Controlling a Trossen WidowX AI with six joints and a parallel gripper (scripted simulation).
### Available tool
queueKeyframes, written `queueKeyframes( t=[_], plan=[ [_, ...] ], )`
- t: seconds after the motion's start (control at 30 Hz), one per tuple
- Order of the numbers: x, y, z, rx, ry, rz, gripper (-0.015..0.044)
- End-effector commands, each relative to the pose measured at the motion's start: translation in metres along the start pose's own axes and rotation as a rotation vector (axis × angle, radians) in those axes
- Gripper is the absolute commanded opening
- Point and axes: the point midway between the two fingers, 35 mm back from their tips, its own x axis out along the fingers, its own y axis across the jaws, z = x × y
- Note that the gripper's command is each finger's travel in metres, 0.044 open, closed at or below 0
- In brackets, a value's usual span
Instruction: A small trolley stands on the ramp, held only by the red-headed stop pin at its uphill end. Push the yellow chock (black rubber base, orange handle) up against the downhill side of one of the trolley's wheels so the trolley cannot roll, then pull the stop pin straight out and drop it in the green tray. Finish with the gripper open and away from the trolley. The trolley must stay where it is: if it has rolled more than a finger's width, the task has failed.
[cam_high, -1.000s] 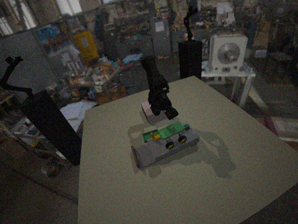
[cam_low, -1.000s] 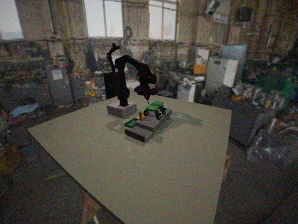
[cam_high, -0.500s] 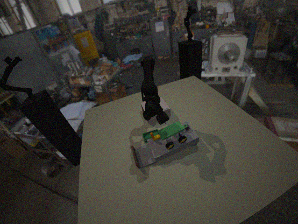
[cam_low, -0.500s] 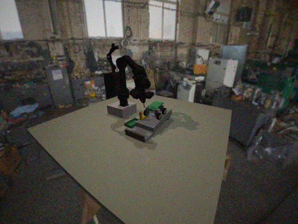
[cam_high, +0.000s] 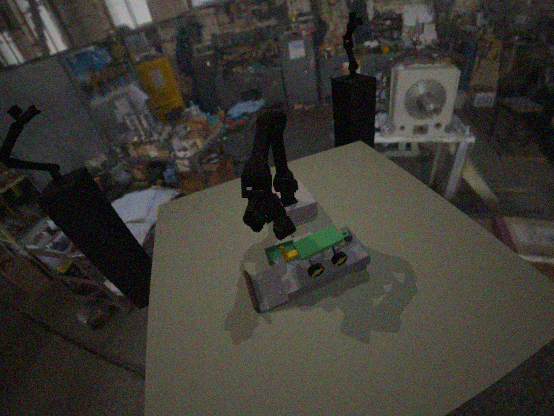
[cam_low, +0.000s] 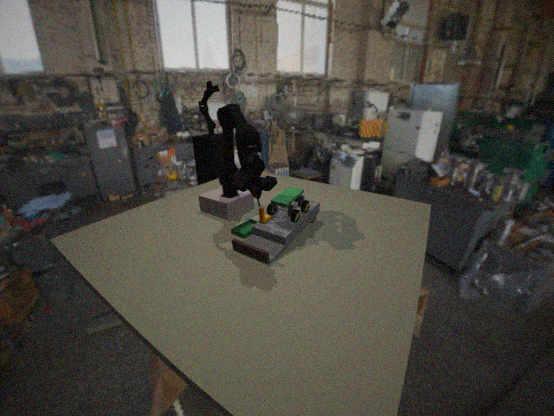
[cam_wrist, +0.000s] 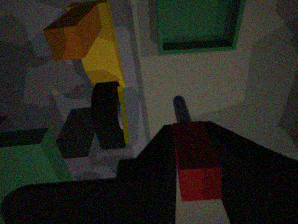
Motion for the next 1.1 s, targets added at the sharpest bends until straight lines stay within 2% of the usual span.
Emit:
queueKeyframes(
  t=[0.0,0.17,0.37,1.07],
  plan=[
    [-0.004,0.0,0.017,-0.005,-0.007,0.0,0.0],
    [-0.007,-0.001,0.036,-0.005,-0.008,0.0,0.0],
    [-0.007,-0.001,0.037,0.036,-0.016,0.003,0.0],
    [-0.006,-0.002,0.032,0.675,-0.122,0.068,0.0]
  ],
)
